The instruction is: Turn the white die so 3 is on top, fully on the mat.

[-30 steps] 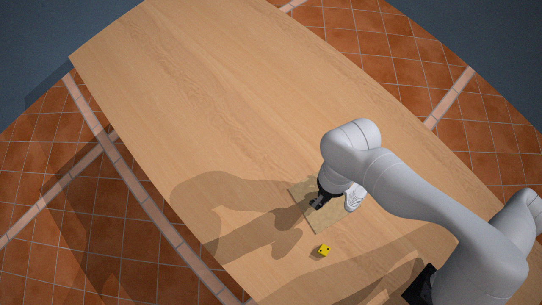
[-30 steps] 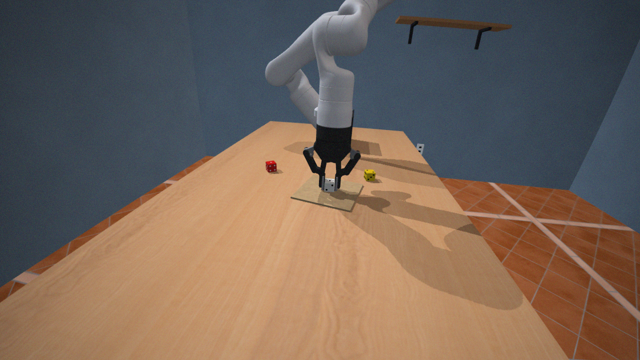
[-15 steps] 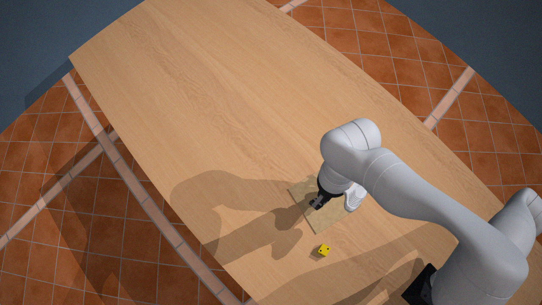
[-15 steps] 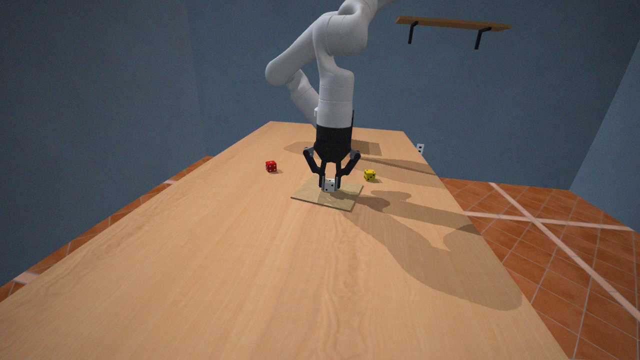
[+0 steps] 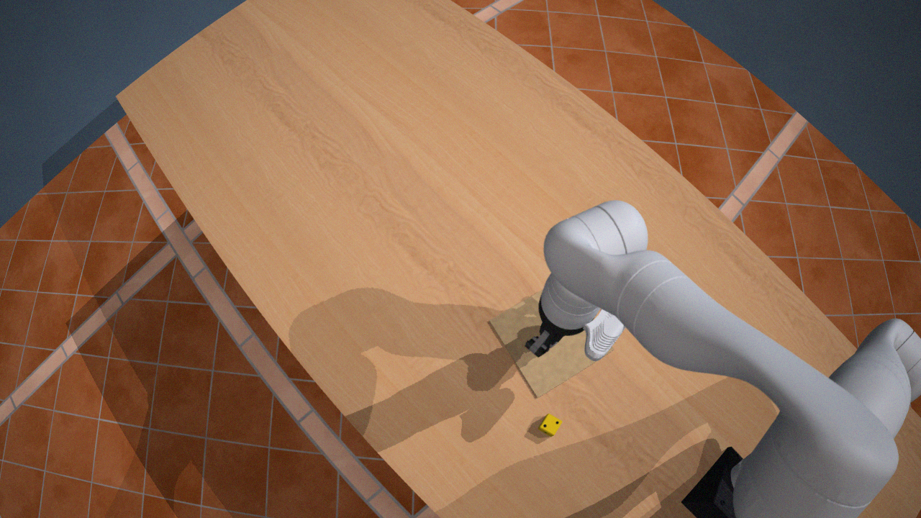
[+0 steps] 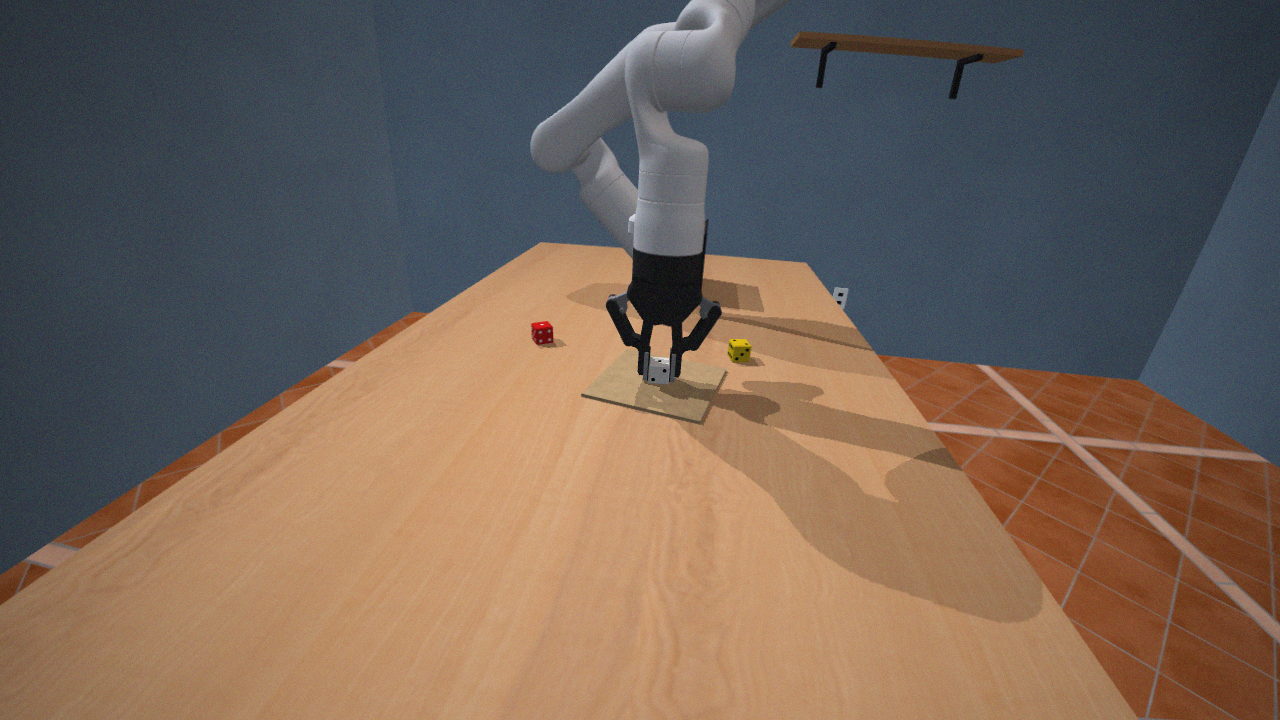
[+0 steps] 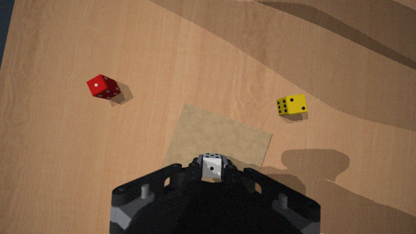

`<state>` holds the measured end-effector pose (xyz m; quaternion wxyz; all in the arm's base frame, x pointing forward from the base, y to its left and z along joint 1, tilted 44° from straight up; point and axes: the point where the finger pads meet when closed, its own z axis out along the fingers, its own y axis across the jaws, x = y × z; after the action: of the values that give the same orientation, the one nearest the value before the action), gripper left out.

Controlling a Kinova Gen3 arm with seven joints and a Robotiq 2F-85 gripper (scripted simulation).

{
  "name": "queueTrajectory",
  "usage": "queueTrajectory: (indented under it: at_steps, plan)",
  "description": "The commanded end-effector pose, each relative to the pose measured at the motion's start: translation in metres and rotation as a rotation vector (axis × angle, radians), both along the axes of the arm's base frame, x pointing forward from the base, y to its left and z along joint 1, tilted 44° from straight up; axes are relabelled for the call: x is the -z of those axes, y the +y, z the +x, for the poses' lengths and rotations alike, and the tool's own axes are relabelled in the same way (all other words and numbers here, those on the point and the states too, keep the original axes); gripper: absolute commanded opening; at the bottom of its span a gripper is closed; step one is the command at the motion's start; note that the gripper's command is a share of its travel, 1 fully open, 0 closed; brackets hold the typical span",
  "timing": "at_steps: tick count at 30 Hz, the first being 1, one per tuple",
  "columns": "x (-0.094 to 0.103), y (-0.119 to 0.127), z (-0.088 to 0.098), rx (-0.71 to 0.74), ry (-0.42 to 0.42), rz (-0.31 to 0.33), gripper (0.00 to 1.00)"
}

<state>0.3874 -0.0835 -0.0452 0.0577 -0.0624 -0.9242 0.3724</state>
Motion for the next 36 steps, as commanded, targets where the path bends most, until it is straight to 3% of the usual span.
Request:
queueTrajectory:
  at_steps: [1,19,29,36]
  plan:
    - [-0.0003,0.0006,0.0006,-0.001,-0.001,0.001,0.21]
    - [-0.0003,0.0006,0.0006,-0.001,-0.001,0.001,0.21]
    - [-0.0003,0.0006,0.0006,-0.001,-0.001,0.001,0.37]
    - [-0.0003,0.0006,0.0006,-0.001,-0.001,0.001,0.41]
